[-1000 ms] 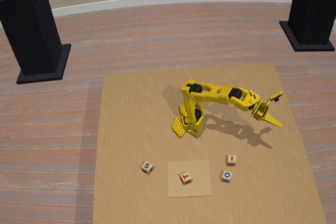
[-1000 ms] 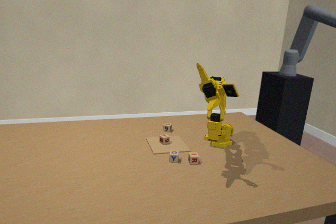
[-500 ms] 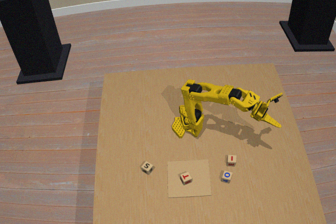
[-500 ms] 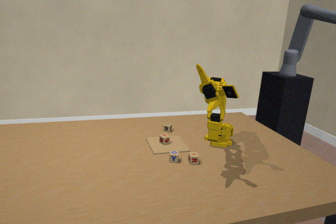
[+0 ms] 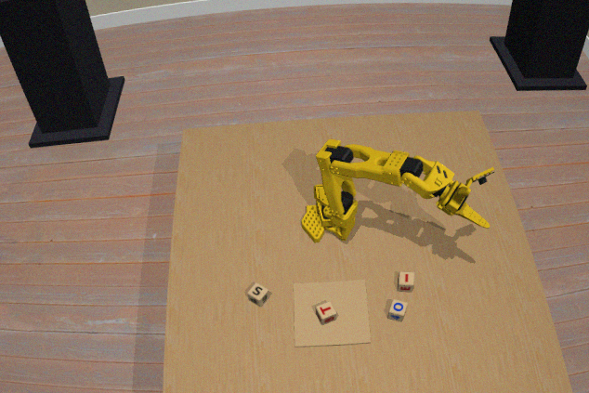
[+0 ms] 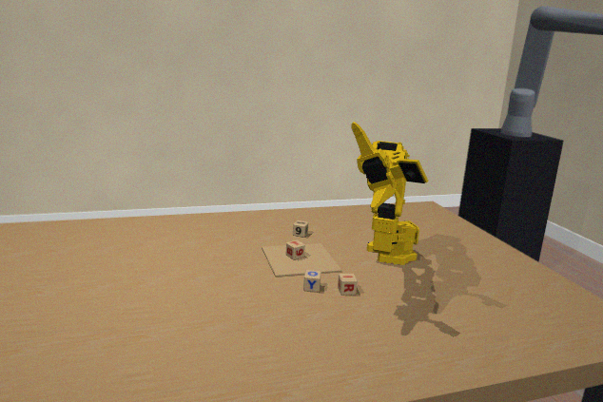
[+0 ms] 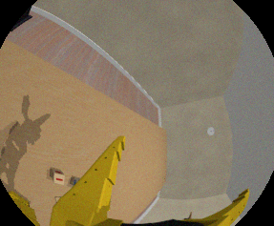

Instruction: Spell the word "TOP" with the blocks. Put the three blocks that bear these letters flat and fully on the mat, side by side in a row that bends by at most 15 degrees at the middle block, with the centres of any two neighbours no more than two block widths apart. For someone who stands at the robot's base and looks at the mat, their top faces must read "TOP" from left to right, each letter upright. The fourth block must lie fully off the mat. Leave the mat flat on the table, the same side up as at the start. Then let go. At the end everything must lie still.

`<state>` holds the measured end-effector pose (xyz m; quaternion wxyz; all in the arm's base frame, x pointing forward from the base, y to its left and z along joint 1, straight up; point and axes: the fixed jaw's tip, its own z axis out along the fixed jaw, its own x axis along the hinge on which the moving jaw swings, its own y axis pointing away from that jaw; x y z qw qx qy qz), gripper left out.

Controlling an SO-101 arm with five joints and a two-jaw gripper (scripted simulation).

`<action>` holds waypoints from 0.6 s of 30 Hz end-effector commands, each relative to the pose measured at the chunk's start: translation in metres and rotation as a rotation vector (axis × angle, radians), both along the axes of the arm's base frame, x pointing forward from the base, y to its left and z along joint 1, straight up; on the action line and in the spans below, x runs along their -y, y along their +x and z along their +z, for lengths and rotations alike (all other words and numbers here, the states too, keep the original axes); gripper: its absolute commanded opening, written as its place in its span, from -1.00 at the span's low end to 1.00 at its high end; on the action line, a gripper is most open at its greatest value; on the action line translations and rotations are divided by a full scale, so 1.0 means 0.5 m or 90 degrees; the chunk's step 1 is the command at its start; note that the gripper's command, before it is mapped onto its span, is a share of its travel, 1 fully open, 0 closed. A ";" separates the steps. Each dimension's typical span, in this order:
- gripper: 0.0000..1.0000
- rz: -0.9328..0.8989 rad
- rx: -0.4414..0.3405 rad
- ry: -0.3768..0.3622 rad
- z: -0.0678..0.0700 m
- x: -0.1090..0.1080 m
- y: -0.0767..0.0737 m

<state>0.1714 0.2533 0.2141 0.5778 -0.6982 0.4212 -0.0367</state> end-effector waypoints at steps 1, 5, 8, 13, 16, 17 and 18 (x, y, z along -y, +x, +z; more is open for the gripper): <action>1.00 0.000 0.053 0.078 0.081 0.015 -0.010; 1.00 0.000 0.055 0.081 0.084 0.016 -0.011; 1.00 0.000 0.056 0.082 0.085 0.016 -0.011; 1.00 0.000 0.071 0.104 0.107 0.026 -0.018; 1.00 0.000 0.084 0.122 0.125 0.035 -0.024; 1.00 0.000 0.087 0.127 0.129 0.037 -0.026; 1.00 0.000 0.089 0.130 0.133 0.039 -0.027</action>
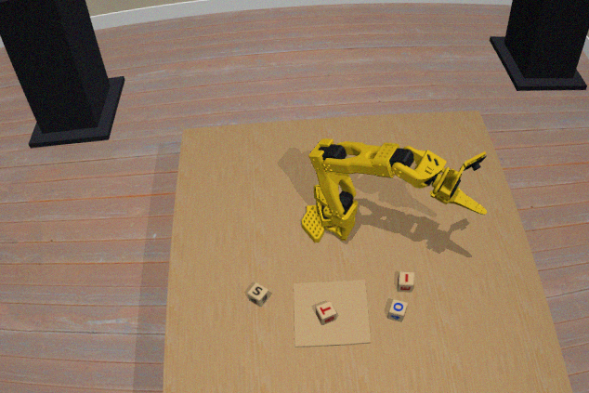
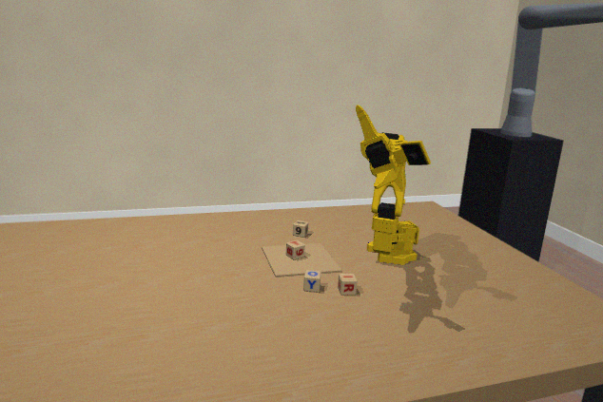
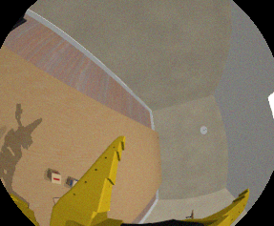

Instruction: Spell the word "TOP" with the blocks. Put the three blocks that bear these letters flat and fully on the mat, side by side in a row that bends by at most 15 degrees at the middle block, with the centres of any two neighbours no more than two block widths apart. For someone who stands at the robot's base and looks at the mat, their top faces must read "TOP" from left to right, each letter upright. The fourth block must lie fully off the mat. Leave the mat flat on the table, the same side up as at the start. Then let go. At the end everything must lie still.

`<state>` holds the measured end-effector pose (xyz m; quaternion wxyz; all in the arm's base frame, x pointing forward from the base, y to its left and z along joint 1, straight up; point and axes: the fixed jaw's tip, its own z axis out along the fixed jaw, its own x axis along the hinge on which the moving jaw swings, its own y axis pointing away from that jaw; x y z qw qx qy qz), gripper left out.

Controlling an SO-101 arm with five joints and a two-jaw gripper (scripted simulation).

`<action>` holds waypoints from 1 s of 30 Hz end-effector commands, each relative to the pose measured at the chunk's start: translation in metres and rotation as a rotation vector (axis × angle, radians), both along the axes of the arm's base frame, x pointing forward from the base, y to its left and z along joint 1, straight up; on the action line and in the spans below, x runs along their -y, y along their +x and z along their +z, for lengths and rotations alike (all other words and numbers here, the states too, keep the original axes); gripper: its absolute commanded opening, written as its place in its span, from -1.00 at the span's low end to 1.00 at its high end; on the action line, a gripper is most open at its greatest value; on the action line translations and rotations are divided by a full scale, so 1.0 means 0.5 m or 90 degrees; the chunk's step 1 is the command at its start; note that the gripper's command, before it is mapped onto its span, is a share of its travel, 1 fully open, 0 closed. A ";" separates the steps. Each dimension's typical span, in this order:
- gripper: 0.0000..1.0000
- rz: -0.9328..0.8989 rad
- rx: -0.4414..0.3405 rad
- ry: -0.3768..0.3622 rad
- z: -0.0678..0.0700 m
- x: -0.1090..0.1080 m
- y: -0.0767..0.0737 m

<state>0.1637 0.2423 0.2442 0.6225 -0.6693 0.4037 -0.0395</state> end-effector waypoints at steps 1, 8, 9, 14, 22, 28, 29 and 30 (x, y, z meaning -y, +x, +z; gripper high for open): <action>1.00 0.000 0.050 0.074 0.074 0.018 -0.012; 1.00 0.000 0.053 0.078 0.078 0.020 -0.014; 1.00 0.000 0.055 0.081 0.081 0.022 -0.015; 1.00 0.000 0.076 0.110 0.109 0.038 -0.026; 1.00 0.000 0.087 0.127 0.124 0.047 -0.033; 1.00 0.000 0.099 0.144 0.138 0.057 -0.040; 1.00 0.000 0.103 0.150 0.144 0.061 -0.042; 1.00 0.000 0.107 0.157 0.149 0.065 -0.045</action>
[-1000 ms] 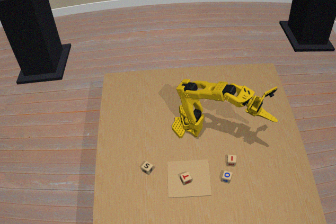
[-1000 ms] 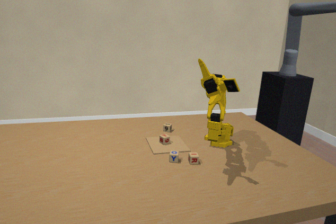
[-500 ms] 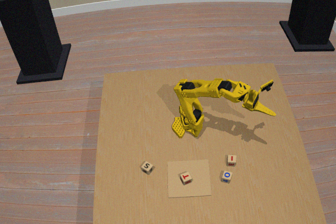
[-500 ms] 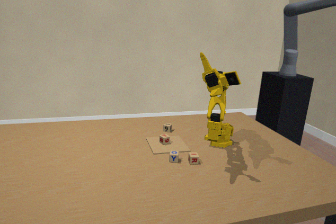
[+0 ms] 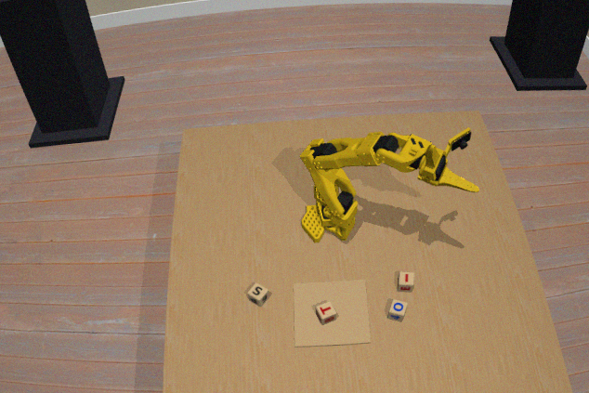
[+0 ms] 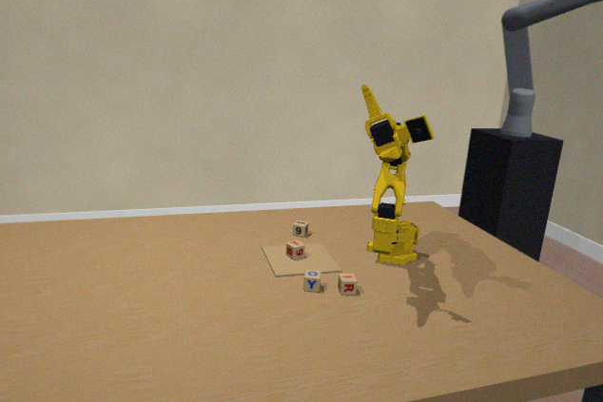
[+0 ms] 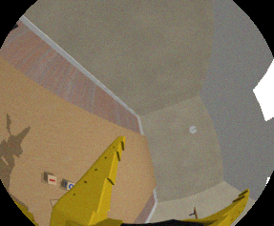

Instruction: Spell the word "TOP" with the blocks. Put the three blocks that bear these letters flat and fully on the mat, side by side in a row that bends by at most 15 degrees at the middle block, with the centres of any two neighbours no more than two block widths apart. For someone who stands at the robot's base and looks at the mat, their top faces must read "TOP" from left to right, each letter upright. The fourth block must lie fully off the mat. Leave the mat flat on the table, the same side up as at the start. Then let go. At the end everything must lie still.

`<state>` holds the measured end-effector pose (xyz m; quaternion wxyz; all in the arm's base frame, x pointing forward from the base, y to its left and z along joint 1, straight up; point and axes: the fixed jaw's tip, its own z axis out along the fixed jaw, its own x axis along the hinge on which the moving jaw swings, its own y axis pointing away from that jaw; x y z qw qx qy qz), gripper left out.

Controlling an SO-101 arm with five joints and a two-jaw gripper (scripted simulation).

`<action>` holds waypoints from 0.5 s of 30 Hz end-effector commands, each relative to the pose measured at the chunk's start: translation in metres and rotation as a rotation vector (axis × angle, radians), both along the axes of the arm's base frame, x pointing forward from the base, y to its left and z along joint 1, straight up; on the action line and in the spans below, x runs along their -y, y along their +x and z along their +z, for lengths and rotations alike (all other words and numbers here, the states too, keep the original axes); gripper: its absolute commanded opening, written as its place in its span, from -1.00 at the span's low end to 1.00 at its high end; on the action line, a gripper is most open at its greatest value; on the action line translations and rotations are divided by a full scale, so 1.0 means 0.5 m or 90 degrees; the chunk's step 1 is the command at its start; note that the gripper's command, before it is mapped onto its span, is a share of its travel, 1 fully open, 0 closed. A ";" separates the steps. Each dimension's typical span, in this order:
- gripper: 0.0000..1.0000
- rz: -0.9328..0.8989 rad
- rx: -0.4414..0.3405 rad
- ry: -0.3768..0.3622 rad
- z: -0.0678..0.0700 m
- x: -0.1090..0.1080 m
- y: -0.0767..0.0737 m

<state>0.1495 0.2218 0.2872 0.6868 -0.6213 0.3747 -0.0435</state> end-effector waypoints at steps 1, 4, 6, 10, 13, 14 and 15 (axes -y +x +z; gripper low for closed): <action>1.00 0.000 0.050 0.073 0.069 0.028 -0.019; 1.00 0.000 0.059 0.087 0.080 0.037 -0.025; 1.00 0.000 0.061 0.090 0.082 0.039 -0.027; 1.00 0.000 0.061 0.090 0.082 0.039 -0.027; 1.00 0.000 0.066 0.096 0.087 0.043 -0.030; 1.00 0.000 0.069 0.101 0.091 0.046 -0.032; 1.00 0.000 0.073 0.107 0.096 0.050 -0.034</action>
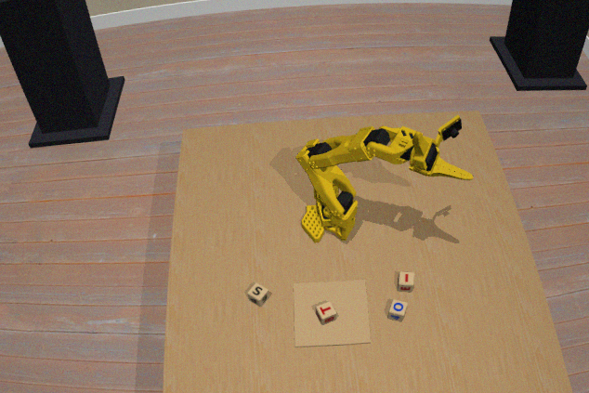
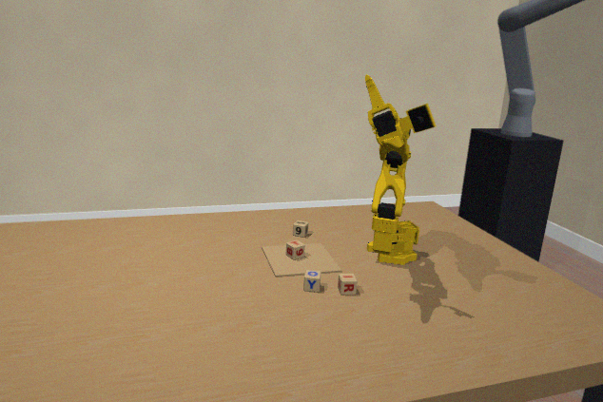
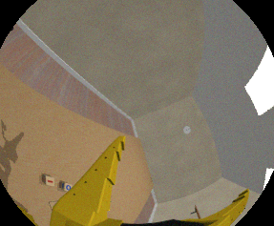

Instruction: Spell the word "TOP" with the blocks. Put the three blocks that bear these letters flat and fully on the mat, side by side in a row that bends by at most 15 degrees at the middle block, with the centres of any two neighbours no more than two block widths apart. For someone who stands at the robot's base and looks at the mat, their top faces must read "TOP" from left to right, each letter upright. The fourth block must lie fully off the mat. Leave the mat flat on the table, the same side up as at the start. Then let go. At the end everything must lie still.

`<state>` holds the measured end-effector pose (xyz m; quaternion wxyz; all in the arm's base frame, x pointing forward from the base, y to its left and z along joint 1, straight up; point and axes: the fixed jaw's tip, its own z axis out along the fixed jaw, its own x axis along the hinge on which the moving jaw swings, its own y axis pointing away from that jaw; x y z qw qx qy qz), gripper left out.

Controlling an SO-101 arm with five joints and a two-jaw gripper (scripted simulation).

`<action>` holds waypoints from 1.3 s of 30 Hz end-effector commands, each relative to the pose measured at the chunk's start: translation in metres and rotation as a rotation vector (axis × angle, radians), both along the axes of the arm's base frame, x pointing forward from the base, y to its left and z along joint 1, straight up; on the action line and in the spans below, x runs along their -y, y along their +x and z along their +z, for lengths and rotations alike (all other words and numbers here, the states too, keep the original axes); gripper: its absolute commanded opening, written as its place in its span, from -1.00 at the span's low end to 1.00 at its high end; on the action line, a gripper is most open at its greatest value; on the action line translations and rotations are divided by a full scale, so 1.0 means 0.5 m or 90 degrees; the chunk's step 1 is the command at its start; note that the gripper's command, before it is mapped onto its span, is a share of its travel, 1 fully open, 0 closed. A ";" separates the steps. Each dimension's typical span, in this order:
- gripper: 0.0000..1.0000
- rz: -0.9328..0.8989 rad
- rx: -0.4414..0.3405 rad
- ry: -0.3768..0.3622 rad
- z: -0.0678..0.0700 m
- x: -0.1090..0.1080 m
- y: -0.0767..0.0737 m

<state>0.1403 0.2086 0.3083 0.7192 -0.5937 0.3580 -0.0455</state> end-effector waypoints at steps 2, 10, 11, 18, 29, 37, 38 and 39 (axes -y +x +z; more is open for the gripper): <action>1.00 0.000 0.049 0.072 0.063 0.033 -0.022; 1.00 0.000 0.064 0.094 0.081 0.049 -0.033; 1.00 0.000 0.064 0.094 0.081 0.049 -0.033; 1.00 0.000 0.080 0.117 0.097 0.066 -0.045; 1.00 0.000 0.101 0.147 0.117 0.088 -0.061; 1.00 0.000 0.125 0.182 0.138 0.116 -0.080; 1.00 0.000 0.129 0.188 0.141 0.121 -0.083; 1.00 0.000 0.132 0.193 0.144 0.125 -0.086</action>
